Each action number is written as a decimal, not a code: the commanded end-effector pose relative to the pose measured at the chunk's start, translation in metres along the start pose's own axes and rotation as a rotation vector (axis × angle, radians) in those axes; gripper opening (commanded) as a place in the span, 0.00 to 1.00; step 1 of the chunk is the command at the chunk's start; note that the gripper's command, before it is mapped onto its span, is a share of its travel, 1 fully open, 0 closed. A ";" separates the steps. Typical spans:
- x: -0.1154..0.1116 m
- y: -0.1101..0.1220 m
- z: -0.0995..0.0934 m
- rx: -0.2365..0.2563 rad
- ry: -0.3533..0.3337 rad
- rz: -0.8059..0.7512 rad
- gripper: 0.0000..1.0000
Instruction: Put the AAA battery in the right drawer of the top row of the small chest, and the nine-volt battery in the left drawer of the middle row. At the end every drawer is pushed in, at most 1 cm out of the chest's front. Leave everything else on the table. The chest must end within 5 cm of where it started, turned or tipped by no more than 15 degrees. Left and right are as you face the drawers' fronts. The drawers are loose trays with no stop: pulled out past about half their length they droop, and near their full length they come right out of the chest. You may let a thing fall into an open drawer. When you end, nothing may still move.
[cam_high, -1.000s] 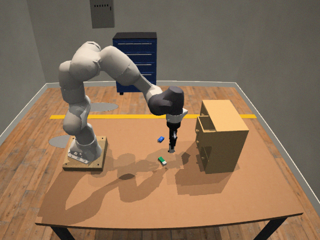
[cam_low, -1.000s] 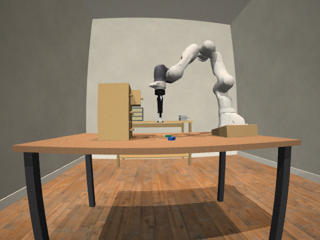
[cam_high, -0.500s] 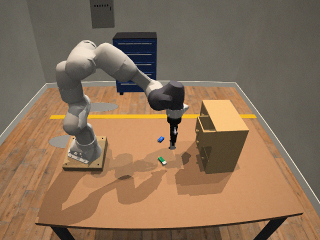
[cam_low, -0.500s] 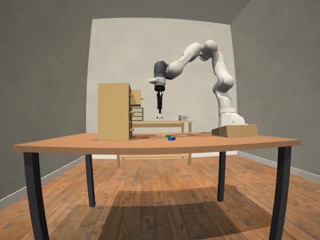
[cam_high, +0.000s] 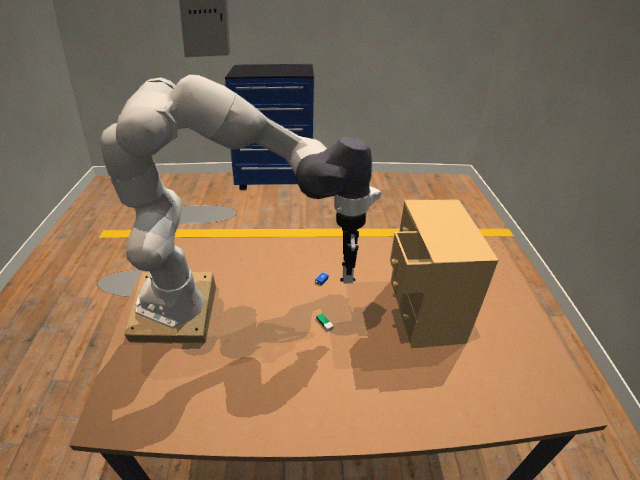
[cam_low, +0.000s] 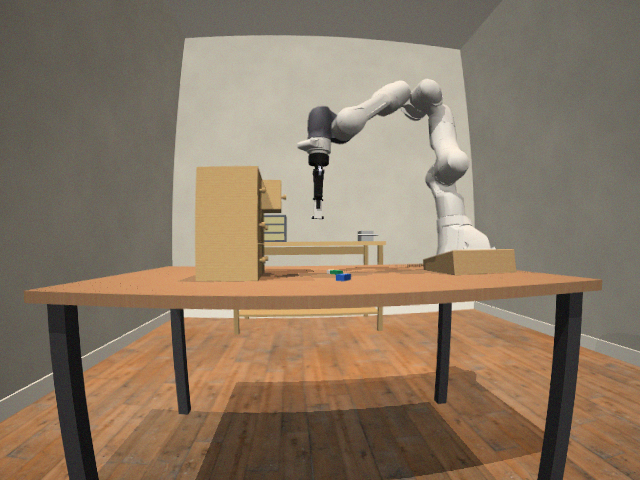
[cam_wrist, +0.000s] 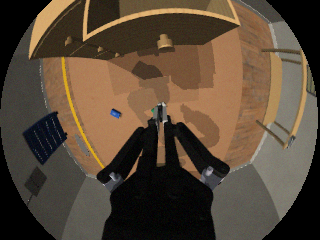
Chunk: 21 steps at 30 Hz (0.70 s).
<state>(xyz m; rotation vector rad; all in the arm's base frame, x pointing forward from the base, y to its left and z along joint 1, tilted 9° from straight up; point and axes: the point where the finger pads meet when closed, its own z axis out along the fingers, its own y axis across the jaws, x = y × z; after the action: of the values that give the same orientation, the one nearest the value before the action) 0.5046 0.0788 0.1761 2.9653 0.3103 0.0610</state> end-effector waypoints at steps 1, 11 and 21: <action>-0.007 -0.001 -0.019 0.001 -0.025 -0.009 0.03; -0.006 -0.001 -0.066 0.001 -0.025 -0.009 0.03; -0.005 -0.001 -0.113 0.001 -0.025 -0.009 0.03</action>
<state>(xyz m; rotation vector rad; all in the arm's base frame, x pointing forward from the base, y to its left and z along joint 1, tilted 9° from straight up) 0.5031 0.0955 0.2788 2.9657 0.3097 0.0677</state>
